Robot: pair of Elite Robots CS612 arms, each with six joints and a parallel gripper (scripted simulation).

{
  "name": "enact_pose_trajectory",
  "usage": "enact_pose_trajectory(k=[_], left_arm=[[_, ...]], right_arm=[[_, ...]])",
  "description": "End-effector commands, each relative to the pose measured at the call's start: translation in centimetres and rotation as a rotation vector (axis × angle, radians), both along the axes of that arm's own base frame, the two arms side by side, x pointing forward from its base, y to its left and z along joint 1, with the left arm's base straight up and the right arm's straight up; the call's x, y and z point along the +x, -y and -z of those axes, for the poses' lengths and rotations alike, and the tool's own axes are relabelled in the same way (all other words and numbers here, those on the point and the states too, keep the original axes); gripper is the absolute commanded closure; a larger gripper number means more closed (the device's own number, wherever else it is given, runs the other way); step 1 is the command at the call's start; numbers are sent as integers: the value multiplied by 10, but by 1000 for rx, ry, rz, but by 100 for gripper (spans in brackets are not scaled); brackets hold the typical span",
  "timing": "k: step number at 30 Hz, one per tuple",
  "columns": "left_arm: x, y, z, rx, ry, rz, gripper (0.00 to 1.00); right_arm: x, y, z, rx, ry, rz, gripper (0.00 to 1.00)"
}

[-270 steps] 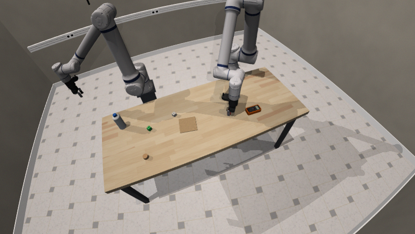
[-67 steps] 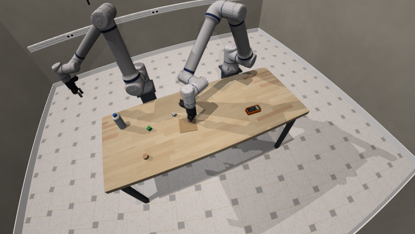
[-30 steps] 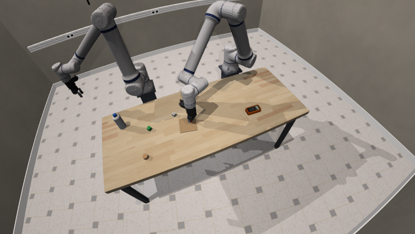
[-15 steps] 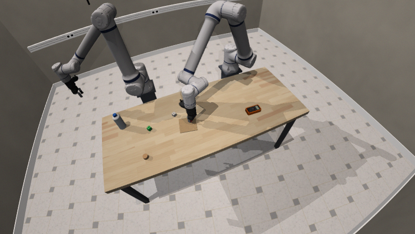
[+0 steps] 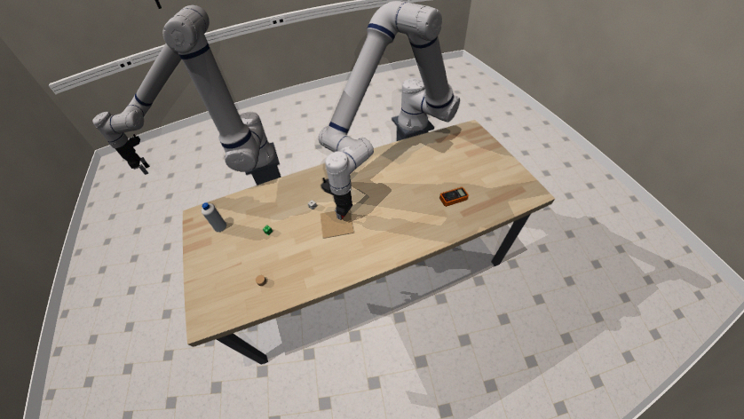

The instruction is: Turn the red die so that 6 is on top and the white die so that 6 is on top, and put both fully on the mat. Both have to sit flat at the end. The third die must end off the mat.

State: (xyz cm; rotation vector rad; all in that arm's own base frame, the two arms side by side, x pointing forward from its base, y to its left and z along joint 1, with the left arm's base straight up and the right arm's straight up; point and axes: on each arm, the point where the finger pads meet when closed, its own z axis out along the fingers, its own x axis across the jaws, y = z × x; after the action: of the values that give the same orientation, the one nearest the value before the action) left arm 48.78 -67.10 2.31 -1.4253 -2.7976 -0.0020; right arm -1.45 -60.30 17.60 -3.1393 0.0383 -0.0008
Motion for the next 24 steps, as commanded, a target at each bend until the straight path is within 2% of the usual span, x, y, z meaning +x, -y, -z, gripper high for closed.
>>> enact_pose_trajectory(k=[1,11,12,14,15,17,18,20,21,23,24], left_arm=[[0,1,-1,-2,1,0,43],[0,1,-1,-2,1,0,43],[0,1,-1,-2,1,0,37],[0,1,-1,-2,1,0,37],[0,1,-1,-2,1,0,31],[0,1,-1,-2,1,0,31],[0,1,-1,-2,1,0,25],[0,1,-1,-2,1,0,25],[0,1,-1,-2,1,0,19],[0,1,-1,-2,1,0,19],[0,1,-1,-2,1,0,13]], right_arm=[[0,1,-1,-2,-1,0,0],[0,1,-1,-2,-1,0,0],[0,1,-1,-2,-1,0,0],[0,1,-1,-2,-1,0,0],[0,1,-1,-2,-1,0,0],[0,1,-1,-2,-1,0,0],[0,1,-1,-2,-1,0,0],[0,1,-1,-2,-1,0,0],[0,1,-1,-2,-1,0,0],[0,1,-1,-2,-1,0,0],[0,1,-1,-2,-1,0,0]])
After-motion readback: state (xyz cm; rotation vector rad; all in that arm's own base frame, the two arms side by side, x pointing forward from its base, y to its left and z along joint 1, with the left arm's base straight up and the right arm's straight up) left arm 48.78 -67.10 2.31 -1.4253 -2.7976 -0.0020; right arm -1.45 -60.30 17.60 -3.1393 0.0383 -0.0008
